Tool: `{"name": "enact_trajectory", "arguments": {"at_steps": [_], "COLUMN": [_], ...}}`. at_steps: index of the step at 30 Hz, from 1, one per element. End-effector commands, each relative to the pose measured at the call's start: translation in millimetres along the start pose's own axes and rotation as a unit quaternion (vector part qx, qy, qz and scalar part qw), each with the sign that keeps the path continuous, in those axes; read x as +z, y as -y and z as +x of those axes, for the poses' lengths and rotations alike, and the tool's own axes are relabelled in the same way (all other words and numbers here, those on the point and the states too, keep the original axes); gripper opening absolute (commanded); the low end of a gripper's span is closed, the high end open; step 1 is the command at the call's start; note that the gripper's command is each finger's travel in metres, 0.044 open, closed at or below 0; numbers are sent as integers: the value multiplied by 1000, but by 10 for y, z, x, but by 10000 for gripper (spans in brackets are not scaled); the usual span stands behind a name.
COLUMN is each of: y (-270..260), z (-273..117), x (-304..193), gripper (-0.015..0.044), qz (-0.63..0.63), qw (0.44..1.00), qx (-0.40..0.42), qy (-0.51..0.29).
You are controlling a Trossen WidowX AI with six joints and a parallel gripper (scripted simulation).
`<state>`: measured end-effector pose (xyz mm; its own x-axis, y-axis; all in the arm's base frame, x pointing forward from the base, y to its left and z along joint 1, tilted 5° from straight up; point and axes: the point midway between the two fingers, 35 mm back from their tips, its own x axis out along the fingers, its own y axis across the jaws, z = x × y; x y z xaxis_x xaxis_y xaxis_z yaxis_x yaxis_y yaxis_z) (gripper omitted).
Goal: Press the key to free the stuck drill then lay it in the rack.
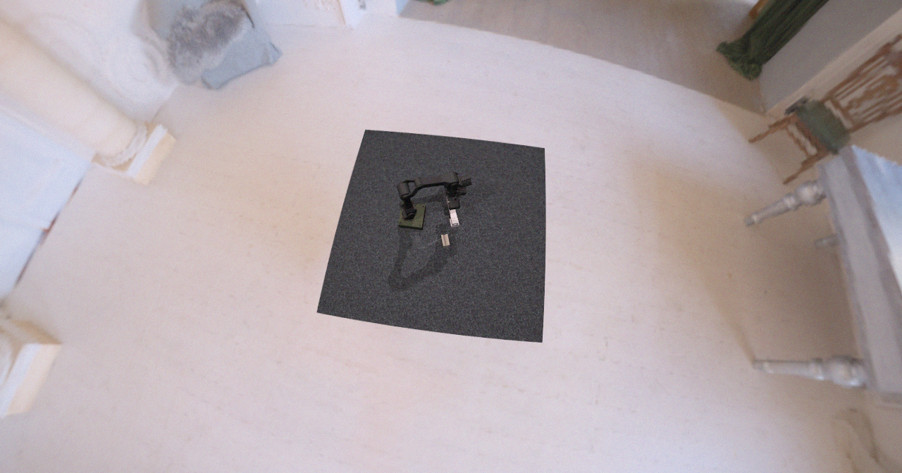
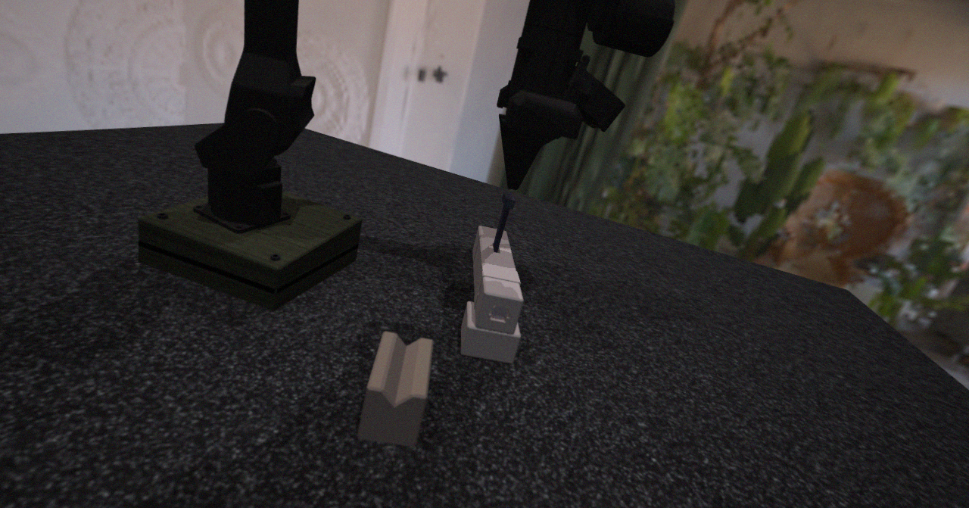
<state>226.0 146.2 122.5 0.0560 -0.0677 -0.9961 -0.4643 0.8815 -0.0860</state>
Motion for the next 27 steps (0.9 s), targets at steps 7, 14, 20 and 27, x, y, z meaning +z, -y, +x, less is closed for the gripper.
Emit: {"name": "enact_trajectory", "arguments": {"at_steps": [7,14,20,27], "y": [6,6,10,10], "z": [89,119,141,165], "x": [-10,-14,3,15], "gripper": [0,0,0,0], "qz": [-7,-8,-8,-8], "qw": [1000,1000,1000,1000], "qx": [3,4,4,3], "qy": [-2,-2,-2,-2]}}
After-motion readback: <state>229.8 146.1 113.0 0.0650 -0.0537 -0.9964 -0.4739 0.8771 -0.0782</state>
